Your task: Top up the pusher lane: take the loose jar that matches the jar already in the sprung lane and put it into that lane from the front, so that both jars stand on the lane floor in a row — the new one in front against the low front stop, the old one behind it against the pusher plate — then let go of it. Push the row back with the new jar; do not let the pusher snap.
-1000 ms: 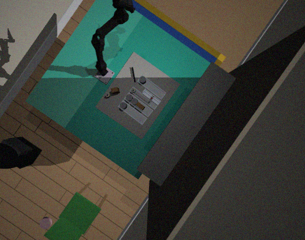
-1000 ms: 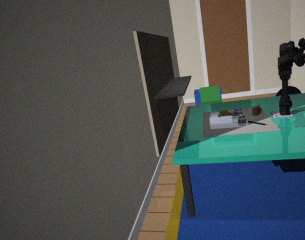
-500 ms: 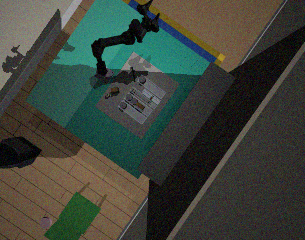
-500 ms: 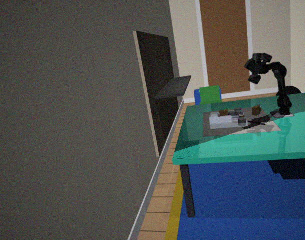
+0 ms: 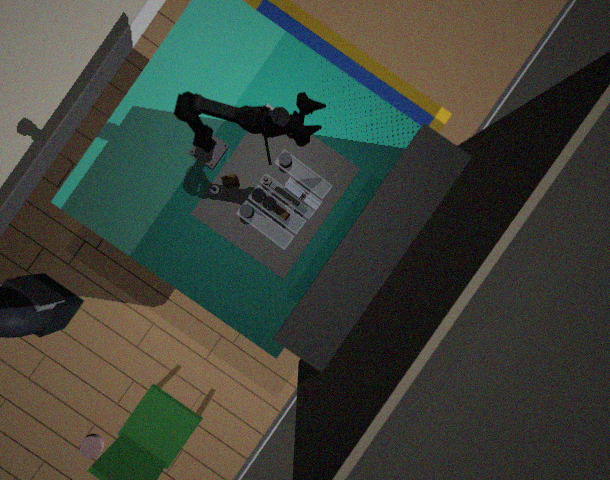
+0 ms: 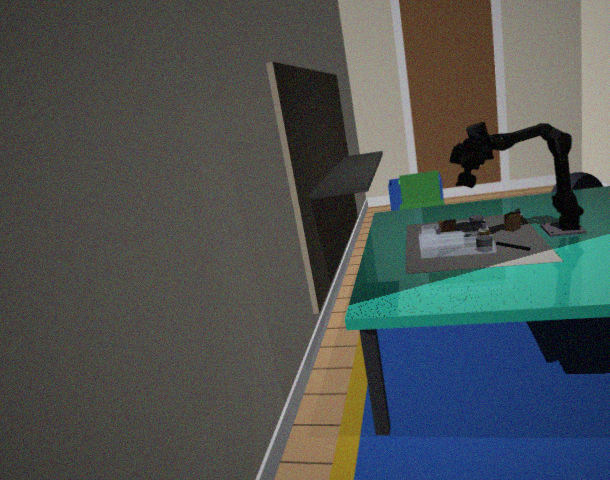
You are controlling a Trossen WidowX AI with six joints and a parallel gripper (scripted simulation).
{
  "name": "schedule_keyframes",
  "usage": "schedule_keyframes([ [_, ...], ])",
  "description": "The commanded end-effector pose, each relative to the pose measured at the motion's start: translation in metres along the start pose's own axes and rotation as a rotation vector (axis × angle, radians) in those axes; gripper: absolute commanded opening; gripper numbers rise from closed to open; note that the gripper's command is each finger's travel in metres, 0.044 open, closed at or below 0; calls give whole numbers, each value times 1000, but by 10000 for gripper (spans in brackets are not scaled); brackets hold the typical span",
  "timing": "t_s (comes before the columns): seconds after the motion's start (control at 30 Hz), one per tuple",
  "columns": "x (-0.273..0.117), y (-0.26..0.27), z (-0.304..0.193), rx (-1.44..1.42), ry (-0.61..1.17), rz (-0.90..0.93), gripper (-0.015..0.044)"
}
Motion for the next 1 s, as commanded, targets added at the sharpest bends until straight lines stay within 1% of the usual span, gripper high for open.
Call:
schedule_keyframes([
  [0.0, -28, -41, 29, 76, -112, -156, 440],
  [0.23, -94, -109, 67, 231, -304, -430, 440],
  [0.47, -172, -172, 76, 414, -457, -702, 440],
  [0.7, -254, -223, 55, 659, -568, -968, 440],
  [0.97, -337, -259, -1, 983, -607, -1231, 440],
])
Point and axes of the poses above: the point midway between the two fingers, 35 mm back from their tips, its own x axis out along the fingers, its own y axis across the jaws, z = x × y, the point moved 7 cm from there along -x, back along the fingers, and after that the axes turned 8 degrees about x, right-handed, at the moved point
